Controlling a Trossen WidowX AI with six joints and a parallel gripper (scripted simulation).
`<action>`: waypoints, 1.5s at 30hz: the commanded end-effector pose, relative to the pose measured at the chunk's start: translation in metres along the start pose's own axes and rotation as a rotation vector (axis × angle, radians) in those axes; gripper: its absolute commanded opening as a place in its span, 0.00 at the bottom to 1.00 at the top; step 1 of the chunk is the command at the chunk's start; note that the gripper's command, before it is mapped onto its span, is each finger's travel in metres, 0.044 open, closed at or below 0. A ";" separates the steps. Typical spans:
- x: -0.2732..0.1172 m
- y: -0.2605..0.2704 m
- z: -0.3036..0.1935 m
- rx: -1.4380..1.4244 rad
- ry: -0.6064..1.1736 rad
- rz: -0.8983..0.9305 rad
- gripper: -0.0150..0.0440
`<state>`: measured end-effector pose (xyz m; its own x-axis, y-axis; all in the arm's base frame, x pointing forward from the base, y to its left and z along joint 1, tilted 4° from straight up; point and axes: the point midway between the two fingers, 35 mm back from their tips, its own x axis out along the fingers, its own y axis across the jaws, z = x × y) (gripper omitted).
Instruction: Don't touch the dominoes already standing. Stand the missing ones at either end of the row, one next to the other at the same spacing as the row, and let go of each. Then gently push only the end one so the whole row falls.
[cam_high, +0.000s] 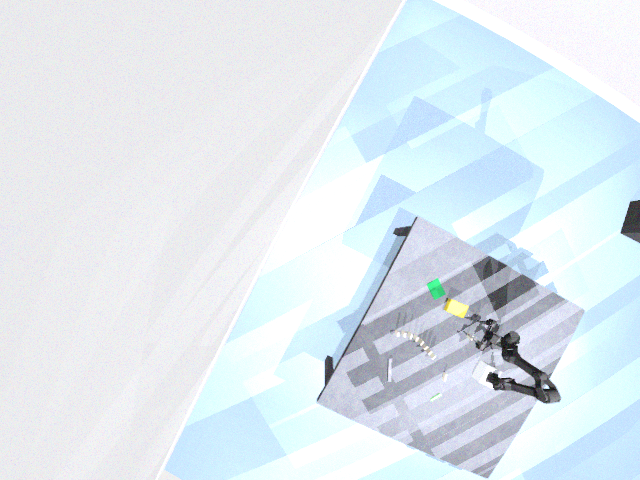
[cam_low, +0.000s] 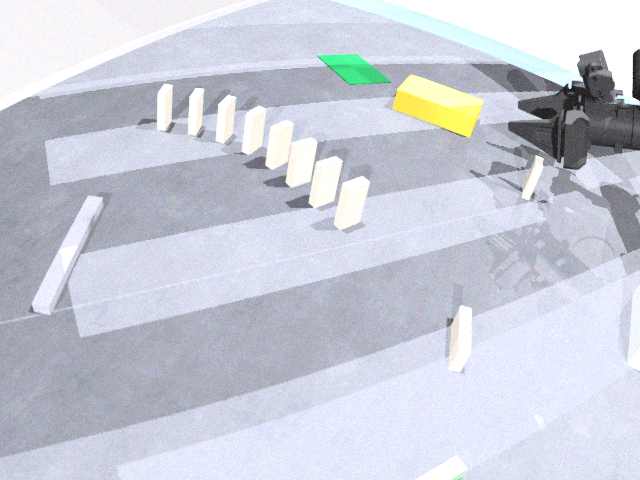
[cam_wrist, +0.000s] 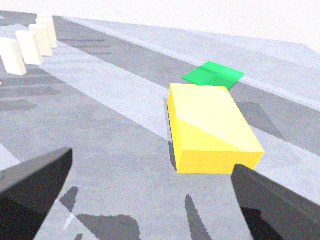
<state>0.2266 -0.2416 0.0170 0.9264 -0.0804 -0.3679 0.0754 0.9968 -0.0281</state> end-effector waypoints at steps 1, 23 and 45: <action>0.029 -0.008 0.011 0.029 0.322 -0.023 1.00; -0.035 0.061 0.049 -0.120 1.223 0.037 1.00; -0.013 0.059 -0.012 -0.120 1.224 0.037 1.00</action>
<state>0.2144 -0.1791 0.0115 -0.0401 -0.0491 -0.9980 -0.0346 0.9983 -0.0478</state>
